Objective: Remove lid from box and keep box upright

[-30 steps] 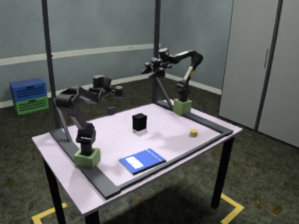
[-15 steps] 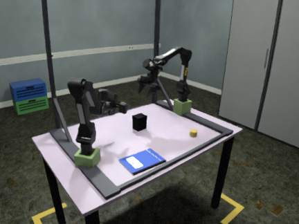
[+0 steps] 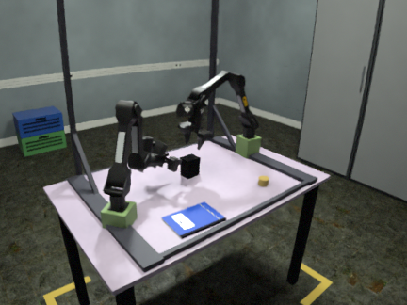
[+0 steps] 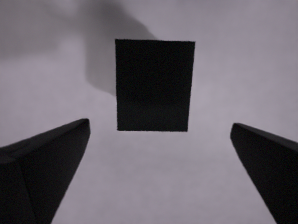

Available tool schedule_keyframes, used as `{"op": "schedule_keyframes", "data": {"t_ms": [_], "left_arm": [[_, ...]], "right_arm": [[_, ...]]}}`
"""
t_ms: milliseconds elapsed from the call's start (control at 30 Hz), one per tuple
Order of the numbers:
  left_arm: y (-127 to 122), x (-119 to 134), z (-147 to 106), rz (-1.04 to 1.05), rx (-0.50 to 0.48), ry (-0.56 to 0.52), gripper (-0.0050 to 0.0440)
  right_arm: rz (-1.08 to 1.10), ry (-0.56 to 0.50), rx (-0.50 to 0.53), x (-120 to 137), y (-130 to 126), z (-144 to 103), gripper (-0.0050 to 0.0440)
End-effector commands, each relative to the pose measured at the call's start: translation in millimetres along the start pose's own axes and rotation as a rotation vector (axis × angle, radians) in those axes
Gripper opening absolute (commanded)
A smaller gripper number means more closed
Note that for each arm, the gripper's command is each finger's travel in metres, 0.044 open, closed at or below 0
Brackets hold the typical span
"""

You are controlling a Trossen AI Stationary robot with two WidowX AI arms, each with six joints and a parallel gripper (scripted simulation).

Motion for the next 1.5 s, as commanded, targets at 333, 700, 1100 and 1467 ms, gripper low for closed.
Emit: {"op": "schedule_keyframes", "data": {"t_ms": [333, 700, 1100, 1467], "left_arm": [[-1, -23, 19, -0.013, -0.022, 0.106, 0.0421], [1, -18, 29, -0.011, -0.025, 0.125, 0.0421], [1, -16, 47, -0.009, -0.025, 0.125, 0.0421], [1, -14, 60, -0.009, -0.025, 0.125, 0.0421]], "right_arm": [[0.023, 0.026, 0.101, 40, 6, 35, 0.044], [0.021, 0.021, 0.096, 36, 6, 40, 0.044], [0.015, 0.031, 0.096, 40, 4, 58, 0.044], [0.015, 0.03, 0.096, 40, 3, 72, 0.044]]}}
Point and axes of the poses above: on each arm, the point midway between the two fingers, 35 mm back from their tips, its own z axis out along the fingers, its own y axis across the jaws, x = y × z, the point moved 10 cm from there along -z, back along the fingers, and after that the axes turned 7 degrees about -z, right-handed, at the moved point
